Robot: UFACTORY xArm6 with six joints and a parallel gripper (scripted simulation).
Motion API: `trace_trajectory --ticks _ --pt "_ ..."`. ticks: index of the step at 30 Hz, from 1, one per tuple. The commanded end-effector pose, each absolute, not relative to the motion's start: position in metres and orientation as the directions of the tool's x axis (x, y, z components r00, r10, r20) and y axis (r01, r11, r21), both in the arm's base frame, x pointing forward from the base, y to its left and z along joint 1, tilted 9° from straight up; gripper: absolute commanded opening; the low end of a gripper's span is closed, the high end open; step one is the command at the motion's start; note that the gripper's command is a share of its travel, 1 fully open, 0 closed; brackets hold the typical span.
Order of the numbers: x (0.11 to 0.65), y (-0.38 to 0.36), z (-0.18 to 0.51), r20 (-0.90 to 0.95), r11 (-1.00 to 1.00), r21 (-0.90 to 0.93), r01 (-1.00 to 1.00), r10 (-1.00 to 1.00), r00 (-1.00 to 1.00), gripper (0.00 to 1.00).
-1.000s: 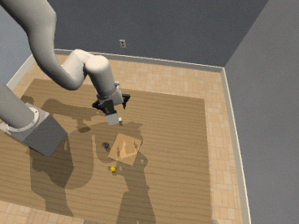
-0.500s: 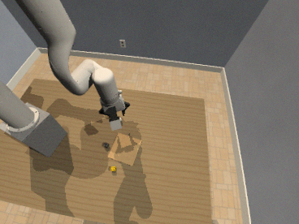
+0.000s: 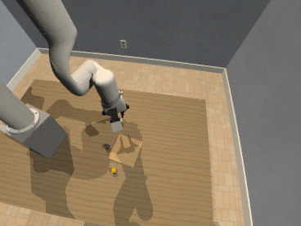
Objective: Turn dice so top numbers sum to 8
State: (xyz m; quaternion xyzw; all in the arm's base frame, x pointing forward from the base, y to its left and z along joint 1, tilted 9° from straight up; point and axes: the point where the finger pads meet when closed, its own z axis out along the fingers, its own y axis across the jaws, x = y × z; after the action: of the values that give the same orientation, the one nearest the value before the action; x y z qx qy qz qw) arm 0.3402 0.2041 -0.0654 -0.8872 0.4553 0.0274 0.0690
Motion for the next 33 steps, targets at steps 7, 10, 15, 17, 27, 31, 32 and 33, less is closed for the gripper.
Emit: trace_trajectory --ticks 7,10,15,17,27,31,32,33 --pt "0.3413 0.2046 -0.0645 -0.111 -0.575 -0.1 -0.812 -0.804 0.584 0.36" --pt "0.3413 0.2046 -0.0645 -0.111 -0.575 -0.1 -0.812 -0.804 0.584 0.36" --pt "0.3413 0.2046 -0.0645 -0.111 -0.575 -0.1 -0.812 -0.804 0.584 0.36" --pt "0.3413 0.2046 -0.0646 -0.111 -0.575 -0.1 -0.812 -0.804 0.584 0.36" --pt "0.3413 0.2051 -0.0679 -0.111 -0.575 -0.101 -0.812 -0.804 0.584 0.36" --pt "0.3413 0.2053 -0.0694 -0.111 -0.575 -0.101 -0.812 -0.804 0.584 0.36" --pt "0.3413 0.2054 -0.0704 -0.111 -0.575 -0.101 -0.812 -0.804 0.584 0.36" --pt "0.3413 0.2056 -0.0714 -0.112 -0.575 -0.101 -0.812 -0.804 0.584 0.36"
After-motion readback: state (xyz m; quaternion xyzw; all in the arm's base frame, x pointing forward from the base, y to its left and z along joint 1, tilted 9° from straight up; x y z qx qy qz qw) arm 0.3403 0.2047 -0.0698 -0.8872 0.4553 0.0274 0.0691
